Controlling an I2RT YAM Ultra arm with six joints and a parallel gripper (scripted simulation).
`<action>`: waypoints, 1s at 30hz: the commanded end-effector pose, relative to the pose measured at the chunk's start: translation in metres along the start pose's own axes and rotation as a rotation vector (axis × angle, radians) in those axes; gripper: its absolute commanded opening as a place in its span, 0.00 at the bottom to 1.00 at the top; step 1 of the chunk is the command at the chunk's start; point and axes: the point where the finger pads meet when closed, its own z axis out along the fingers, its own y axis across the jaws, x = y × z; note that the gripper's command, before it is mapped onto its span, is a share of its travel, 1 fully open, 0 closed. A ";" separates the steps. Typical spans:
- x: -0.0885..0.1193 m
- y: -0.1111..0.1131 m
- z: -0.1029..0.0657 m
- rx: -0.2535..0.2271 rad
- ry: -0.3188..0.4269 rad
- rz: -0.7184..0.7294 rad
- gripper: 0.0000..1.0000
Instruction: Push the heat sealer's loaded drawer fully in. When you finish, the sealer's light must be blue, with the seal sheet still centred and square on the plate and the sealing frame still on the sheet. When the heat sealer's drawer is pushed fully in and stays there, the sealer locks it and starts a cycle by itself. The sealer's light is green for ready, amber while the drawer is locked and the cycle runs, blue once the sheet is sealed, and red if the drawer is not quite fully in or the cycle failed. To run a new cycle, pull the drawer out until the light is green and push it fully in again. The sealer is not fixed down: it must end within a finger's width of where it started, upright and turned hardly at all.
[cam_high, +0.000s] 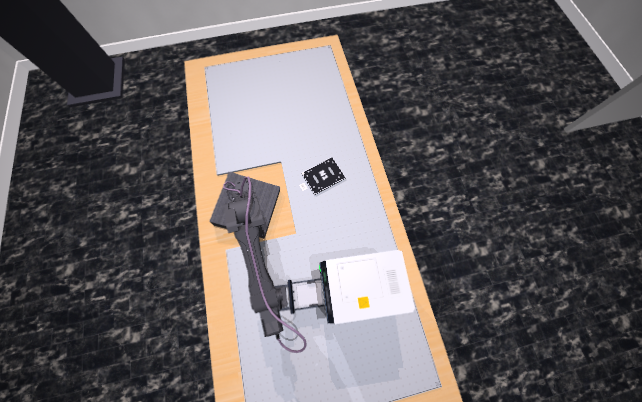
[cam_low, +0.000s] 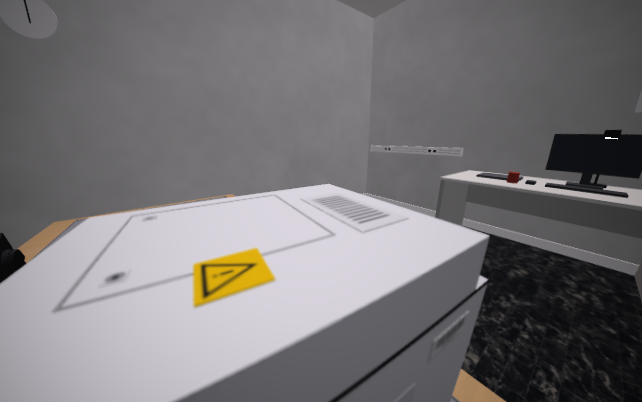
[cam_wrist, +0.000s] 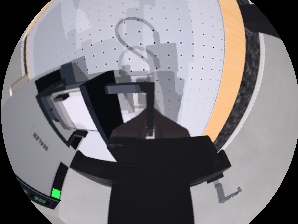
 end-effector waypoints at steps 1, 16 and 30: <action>-0.005 0.009 -0.002 0.000 -0.004 0.003 0.00; -0.006 0.016 -0.003 0.001 -0.007 0.016 0.00; -0.006 0.016 -0.003 0.001 -0.007 0.014 0.45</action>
